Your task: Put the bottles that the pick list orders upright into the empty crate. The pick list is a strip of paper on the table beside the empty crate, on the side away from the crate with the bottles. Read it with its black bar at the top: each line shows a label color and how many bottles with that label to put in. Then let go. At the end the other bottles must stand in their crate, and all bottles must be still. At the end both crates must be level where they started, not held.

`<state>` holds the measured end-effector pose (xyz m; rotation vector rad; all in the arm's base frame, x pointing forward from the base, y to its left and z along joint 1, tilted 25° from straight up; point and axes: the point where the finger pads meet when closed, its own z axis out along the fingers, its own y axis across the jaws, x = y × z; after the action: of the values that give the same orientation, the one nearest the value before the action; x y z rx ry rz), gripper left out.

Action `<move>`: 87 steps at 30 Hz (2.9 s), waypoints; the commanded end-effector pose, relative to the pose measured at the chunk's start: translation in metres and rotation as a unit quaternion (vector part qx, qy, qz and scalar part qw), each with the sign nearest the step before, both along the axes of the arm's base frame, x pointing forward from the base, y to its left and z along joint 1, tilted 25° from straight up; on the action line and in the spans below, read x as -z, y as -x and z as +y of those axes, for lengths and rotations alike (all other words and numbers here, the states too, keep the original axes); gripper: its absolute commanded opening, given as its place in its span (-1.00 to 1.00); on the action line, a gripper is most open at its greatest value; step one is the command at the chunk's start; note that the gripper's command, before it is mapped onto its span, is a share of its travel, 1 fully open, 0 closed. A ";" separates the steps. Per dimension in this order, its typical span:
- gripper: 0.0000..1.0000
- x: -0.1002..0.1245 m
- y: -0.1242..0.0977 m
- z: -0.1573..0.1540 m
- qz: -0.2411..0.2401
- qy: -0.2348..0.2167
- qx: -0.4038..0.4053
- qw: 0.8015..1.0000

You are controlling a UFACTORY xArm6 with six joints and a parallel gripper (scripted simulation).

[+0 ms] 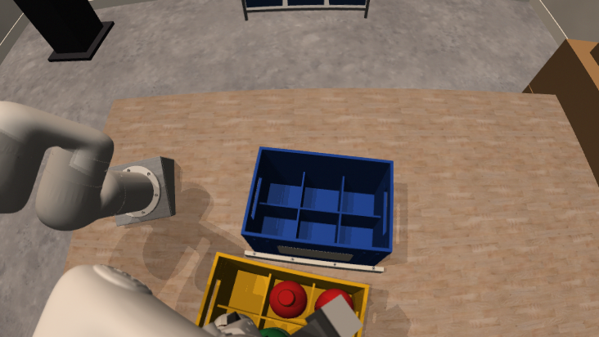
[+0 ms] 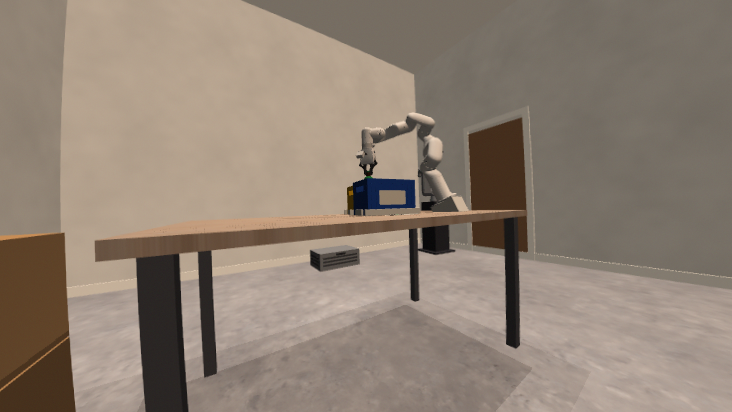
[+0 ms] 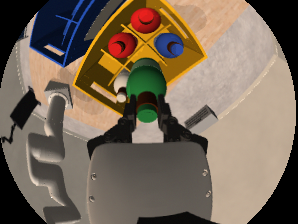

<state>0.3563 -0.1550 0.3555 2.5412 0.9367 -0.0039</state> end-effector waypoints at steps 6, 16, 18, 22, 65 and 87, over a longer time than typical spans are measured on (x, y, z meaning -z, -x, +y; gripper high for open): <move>-1.00 -0.014 0.001 0.005 -0.002 0.000 0.000 1.000; -1.00 -0.029 0.004 0.012 -0.002 0.000 0.000 1.000; -1.00 -0.032 0.004 0.013 -0.002 0.000 0.000 1.000; -1.00 -0.035 0.005 0.015 -0.002 0.000 0.000 1.000; -1.00 -0.047 0.012 0.050 -0.002 0.000 0.000 1.000; -1.00 -0.031 0.018 0.084 -0.002 0.000 0.000 1.000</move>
<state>0.3390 -0.0767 0.3876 2.5414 0.9373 -0.0044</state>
